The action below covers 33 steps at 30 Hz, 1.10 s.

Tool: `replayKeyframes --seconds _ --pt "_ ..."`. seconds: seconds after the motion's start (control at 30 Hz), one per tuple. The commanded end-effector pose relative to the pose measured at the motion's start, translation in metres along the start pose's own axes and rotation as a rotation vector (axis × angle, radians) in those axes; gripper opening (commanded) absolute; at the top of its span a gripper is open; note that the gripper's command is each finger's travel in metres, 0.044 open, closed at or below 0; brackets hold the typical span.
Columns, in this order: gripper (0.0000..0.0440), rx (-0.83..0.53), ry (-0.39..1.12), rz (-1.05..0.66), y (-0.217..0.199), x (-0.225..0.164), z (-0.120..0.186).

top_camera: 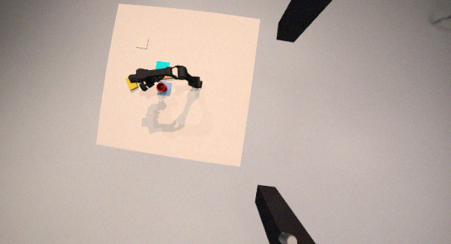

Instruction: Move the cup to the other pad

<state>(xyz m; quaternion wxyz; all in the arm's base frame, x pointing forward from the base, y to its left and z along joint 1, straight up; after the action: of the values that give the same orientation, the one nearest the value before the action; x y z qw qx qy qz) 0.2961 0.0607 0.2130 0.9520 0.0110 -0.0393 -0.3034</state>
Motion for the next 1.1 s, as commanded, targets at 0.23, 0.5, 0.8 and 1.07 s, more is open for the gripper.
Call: replayKeyframes --seconds 0.23,0.5,0.8,1.07 --pt "0.0155 -0.109 0.056 -0.035 -0.009 -0.005 -0.032" --pt "0.0167 -0.16 0.08 -0.049 -0.012 -0.01 -0.056" --pt "0.0171 -0.196 0.098 -0.045 -0.015 -0.016 -0.082" --pt "0.0172 -0.213 0.11 -0.016 -0.017 -0.021 -0.109"
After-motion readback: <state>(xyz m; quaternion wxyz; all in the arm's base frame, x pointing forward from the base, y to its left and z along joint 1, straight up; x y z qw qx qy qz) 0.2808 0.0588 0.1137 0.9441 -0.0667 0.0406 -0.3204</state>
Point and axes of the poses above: the point midway between the two fingers, 35 mm back from their tips, its own z axis back along the fingers, its own y axis across the jaws, x = y × z, the point moved 2 cm from there along z, back along the fingers, and after that the axes turned 11 degrees about z, right-handed, at the moved point
